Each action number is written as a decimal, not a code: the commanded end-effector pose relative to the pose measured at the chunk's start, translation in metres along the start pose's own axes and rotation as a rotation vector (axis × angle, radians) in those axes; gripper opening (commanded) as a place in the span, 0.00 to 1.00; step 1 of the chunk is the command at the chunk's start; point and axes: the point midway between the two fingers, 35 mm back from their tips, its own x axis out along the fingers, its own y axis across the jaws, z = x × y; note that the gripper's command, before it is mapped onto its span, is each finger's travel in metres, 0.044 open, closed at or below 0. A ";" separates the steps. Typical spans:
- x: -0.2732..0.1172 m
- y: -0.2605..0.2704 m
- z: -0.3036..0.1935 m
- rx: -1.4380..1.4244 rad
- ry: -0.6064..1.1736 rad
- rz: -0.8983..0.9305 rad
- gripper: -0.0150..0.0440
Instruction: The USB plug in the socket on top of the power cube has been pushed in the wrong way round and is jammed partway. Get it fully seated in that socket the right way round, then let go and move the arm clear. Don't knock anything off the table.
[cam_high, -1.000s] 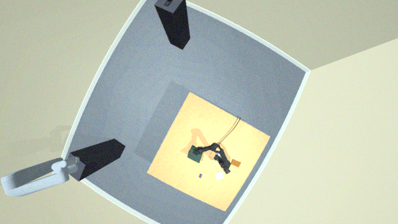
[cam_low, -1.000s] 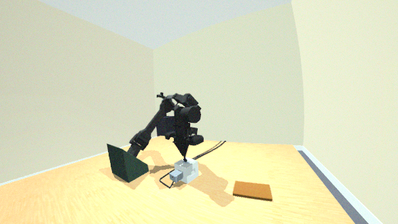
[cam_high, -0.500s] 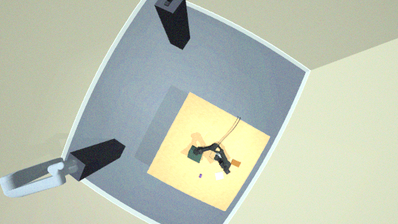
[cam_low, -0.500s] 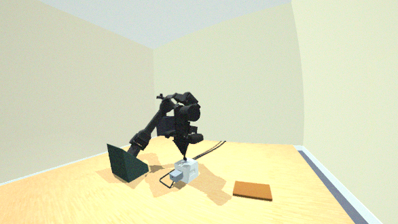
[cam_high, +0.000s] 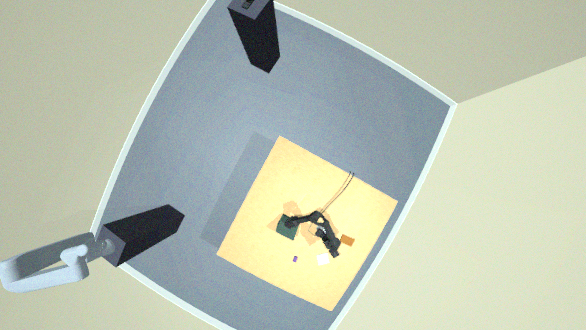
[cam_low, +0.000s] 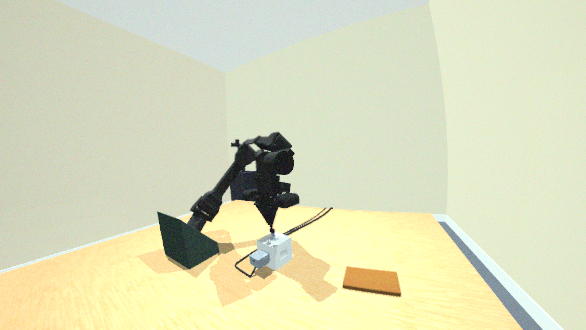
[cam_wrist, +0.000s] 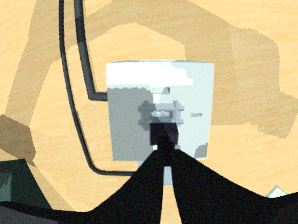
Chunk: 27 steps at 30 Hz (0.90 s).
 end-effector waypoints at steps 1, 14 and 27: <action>-0.004 -0.001 0.000 -0.005 0.003 -0.001 0.25; -0.012 -0.001 0.000 -0.005 0.003 -0.001 0.25; -0.011 0.000 0.000 0.165 0.001 0.000 0.25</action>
